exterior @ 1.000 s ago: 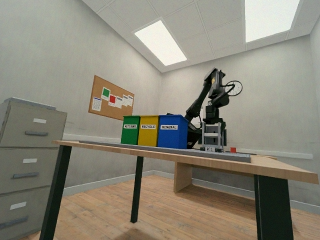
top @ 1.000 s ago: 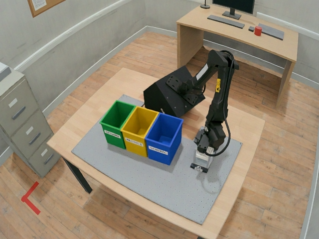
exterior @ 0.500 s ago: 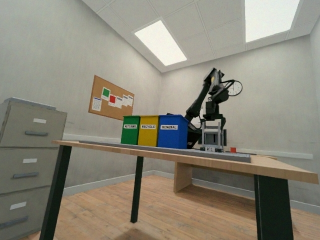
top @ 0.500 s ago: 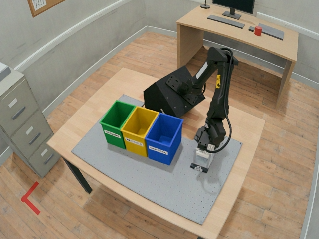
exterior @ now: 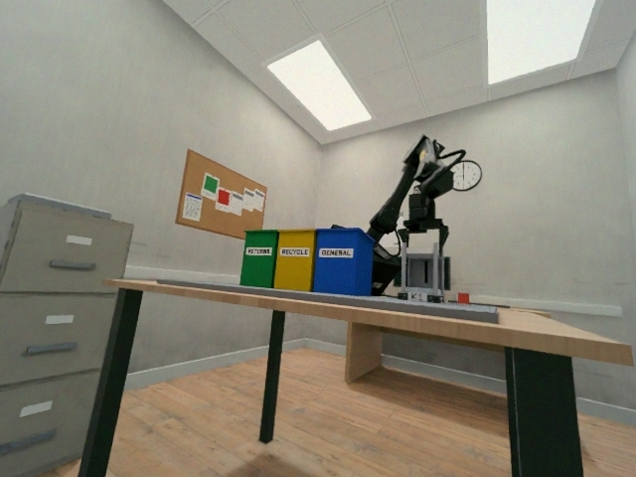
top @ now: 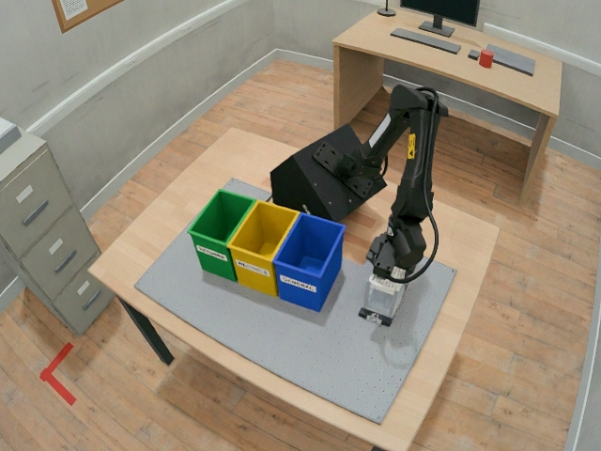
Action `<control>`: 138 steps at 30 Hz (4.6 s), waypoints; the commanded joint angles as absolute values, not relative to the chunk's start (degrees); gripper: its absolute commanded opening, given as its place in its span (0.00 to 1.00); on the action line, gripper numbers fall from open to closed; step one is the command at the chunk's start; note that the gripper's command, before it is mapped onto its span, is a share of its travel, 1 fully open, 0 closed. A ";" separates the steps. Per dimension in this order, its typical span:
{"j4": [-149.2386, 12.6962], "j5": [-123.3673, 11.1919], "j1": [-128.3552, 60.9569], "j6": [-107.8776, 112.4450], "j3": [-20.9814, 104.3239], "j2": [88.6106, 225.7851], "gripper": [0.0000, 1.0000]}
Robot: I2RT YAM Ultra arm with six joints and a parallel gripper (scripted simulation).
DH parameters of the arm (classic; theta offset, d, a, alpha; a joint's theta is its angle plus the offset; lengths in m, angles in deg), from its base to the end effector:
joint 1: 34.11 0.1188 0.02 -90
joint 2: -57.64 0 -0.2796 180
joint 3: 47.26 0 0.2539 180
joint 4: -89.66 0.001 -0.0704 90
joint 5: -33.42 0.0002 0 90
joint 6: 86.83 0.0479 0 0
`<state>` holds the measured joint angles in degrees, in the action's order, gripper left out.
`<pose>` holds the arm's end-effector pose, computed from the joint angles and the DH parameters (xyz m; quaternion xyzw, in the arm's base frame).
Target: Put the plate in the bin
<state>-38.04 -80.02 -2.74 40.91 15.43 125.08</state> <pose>0.1840 0.1357 0.2599 -0.0053 0.9407 0.3179 0.1182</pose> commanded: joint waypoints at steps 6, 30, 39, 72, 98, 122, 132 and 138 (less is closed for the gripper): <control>-33.43 -80.79 -4.99 39.04 18.98 121.91 0.00; -23.43 -83.16 -9.52 34.77 23.85 118.60 0.00; -20.12 -84.04 -11.22 33.14 25.72 117.92 0.00; -10.24 -86.58 -16.77 27.58 31.81 116.84 0.00; -10.56 -86.60 -16.80 27.66 31.82 116.82 0.00; -10.01 -87.57 -19.24 21.91 29.24 116.79 0.00; -7.64 -91.12 -29.18 11.05 25.24 119.43 0.00; -7.49 -93.04 -33.86 5.84 23.65 120.64 0.00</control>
